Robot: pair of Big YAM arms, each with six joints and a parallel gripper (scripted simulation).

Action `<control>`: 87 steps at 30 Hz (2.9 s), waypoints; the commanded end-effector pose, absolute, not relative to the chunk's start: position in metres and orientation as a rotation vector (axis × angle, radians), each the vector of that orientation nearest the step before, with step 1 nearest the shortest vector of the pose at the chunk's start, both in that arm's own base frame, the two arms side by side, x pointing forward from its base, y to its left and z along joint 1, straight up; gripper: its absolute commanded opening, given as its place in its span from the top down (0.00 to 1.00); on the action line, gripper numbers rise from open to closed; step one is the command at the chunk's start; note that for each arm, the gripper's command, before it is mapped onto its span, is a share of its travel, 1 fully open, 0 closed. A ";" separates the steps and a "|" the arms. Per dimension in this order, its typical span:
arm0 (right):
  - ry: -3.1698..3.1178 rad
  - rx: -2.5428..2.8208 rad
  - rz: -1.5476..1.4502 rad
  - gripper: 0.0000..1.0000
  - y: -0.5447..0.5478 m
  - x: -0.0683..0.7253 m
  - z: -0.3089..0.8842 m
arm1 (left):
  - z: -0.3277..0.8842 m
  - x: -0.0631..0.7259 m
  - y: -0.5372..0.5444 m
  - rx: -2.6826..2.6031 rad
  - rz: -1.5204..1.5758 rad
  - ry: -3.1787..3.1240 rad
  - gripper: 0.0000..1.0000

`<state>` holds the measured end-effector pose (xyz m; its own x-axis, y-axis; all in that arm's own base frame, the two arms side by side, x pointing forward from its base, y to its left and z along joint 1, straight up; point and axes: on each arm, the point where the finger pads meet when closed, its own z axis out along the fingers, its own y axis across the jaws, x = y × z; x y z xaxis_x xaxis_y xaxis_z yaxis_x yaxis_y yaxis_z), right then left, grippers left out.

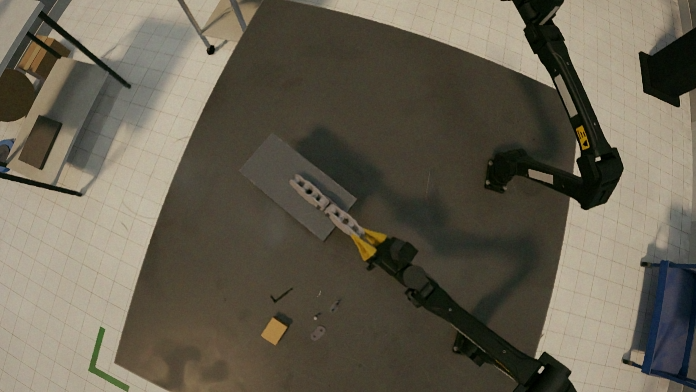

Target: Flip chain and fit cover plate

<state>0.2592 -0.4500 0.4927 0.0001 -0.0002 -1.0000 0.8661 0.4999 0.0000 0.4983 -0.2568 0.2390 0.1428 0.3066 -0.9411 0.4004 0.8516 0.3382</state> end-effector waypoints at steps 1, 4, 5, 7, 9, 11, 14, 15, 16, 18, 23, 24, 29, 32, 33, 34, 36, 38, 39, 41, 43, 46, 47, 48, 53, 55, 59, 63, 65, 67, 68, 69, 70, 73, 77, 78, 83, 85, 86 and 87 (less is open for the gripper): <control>1.388 0.793 -0.818 0.00 -0.444 0.262 0.507 | 0.271 0.501 -0.260 0.604 -0.049 1.385 0.81; 1.388 0.793 -0.818 0.00 -0.444 0.262 0.507 | 0.276 0.500 -0.267 0.619 -0.039 1.367 0.81; 1.388 0.793 -0.818 0.00 -0.444 0.262 0.507 | 0.278 0.501 -0.268 0.624 -0.035 1.363 0.81; 1.388 0.793 -0.818 0.00 -0.444 0.262 0.507 | 0.278 0.501 -0.268 0.636 -0.021 1.363 0.81; 1.388 0.793 -0.818 0.00 -0.444 0.262 0.507 | 0.283 0.503 -0.268 0.639 -0.009 1.347 0.81; 1.388 0.793 -0.818 0.00 -0.444 0.262 0.507 | 0.285 0.504 -0.270 0.648 0.000 1.343 0.81; 1.388 0.793 -0.818 0.00 -0.444 0.262 0.507 | 0.289 0.505 -0.271 0.659 0.018 1.327 0.81; 1.388 0.793 -0.818 0.00 -0.444 0.262 0.507 | 0.288 0.506 -0.270 0.664 0.026 1.329 0.81; 1.388 0.793 -0.818 0.00 -0.444 0.262 0.507 | 0.288 0.506 -0.270 0.664 0.026 1.329 0.81; 1.388 0.793 -0.818 0.00 -0.444 0.262 0.507 | 0.281 0.503 -0.264 0.667 0.038 1.331 0.81; 1.388 0.793 -0.818 0.00 -0.444 0.262 0.507 | 0.292 0.505 -0.271 0.688 0.060 1.301 0.81; 1.388 0.793 -0.818 0.00 -0.444 0.262 0.507 | 0.292 0.505 -0.270 0.691 0.066 1.302 0.81; 1.388 0.793 -0.818 0.00 -0.444 0.262 0.507 | 0.290 0.505 -0.273 0.721 0.093 1.295 0.81; 1.388 0.793 -0.818 0.00 -0.444 0.262 0.507 | 0.290 0.505 -0.273 0.733 0.111 1.287 0.81; 1.388 0.793 -0.818 0.00 -0.444 0.262 0.507 | 0.290 0.505 -0.273 0.733 0.111 1.287 0.81; 1.388 0.793 -0.818 0.00 -0.444 0.262 0.507 | 0.290 0.505 -0.273 0.733 0.111 1.287 0.81; 1.388 0.793 -0.818 0.00 -0.444 0.262 0.507 | 0.291 0.505 -0.274 0.742 0.119 1.282 0.81; 1.388 0.793 -0.818 0.00 -0.444 0.262 0.507 | 0.290 0.504 -0.274 0.752 0.133 1.280 0.81; 1.388 0.793 -0.818 0.00 -0.444 0.262 0.507 | 0.290 0.504 -0.275 0.755 0.130 1.280 0.81; 1.388 0.793 -0.818 0.00 -0.444 0.262 0.507 | 0.291 0.505 -0.274 0.760 0.146 1.273 0.81; 1.388 0.793 -0.818 0.00 -0.444 0.262 0.507 | 0.290 0.504 -0.275 0.771 0.155 1.270 0.81; 1.388 0.793 -0.818 0.00 -0.444 0.262 0.507 | 0.290 0.505 -0.276 0.785 0.171 1.262 0.81; 1.388 0.793 -0.818 0.00 -0.444 0.262 0.507 | 0.289 0.505 -0.276 0.791 0.177 1.261 0.81; 1.388 0.793 -0.818 0.00 -0.444 0.262 0.507 | 0.288 0.505 -0.277 0.796 0.182 1.260 0.81; 1.388 0.793 -0.818 0.00 -0.444 0.262 0.507 | 0.285 0.506 -0.278 0.813 0.198 1.258 0.81; 1.388 0.793 -0.818 0.00 -0.444 0.262 0.507 | 0.285 0.505 -0.278 0.818 0.207 1.250 0.81; 1.388 0.793 -0.818 0.00 -0.444 0.262 0.507 | 0.281 0.507 -0.279 0.840 0.229 1.246 0.81; 1.388 0.793 -0.818 0.00 -0.444 0.262 0.507 | 0.277 0.508 -0.280 0.864 0.255 1.242 0.81; 1.388 0.793 -0.818 0.00 -0.444 0.262 0.507 | 0.276 0.508 -0.281 0.873 0.266 1.234 0.81; 1.388 0.793 -0.818 0.00 -0.444 0.262 0.507 | 0.277 0.508 -0.281 0.877 0.272 1.230 0.81; 1.388 0.793 -0.818 0.00 -0.444 0.262 0.507 | 0.277 0.508 -0.281 0.877 0.272 1.230 0.81; 1.388 0.793 -0.818 0.00 -0.444 0.262 0.507 | 0.282 0.509 -0.274 0.867 0.283 1.226 0.81; 1.388 0.793 -0.818 0.00 -0.444 0.262 0.507 | 0.279 0.510 -0.277 0.877 0.286 1.228 0.81; 1.388 0.793 -0.818 0.00 -0.444 0.262 0.507 | 0.277 0.508 -0.282 0.897 0.297 1.217 0.81; 1.388 0.793 -0.818 0.00 -0.444 0.262 0.507 | 0.277 0.508 -0.282 0.914 0.322 1.205 0.81; 1.388 0.793 -0.818 0.00 -0.444 0.262 0.507 | 0.277 0.508 -0.282 0.919 0.329 1.202 0.81; 1.388 0.793 -0.818 0.00 -0.444 0.262 0.507 | 0.278 0.508 -0.283 0.939 0.356 1.186 0.81; 1.388 0.793 -0.818 0.00 -0.444 0.262 0.507 | 0.278 0.508 -0.283 0.939 0.356 1.186 0.81; 1.388 0.793 -0.818 0.00 -0.444 0.262 0.507 | 0.281 0.508 -0.278 0.935 0.369 1.181 0.81; 1.388 0.793 -0.818 0.00 -0.444 0.262 0.507 | 0.280 0.507 -0.284 0.944 0.366 1.176 0.81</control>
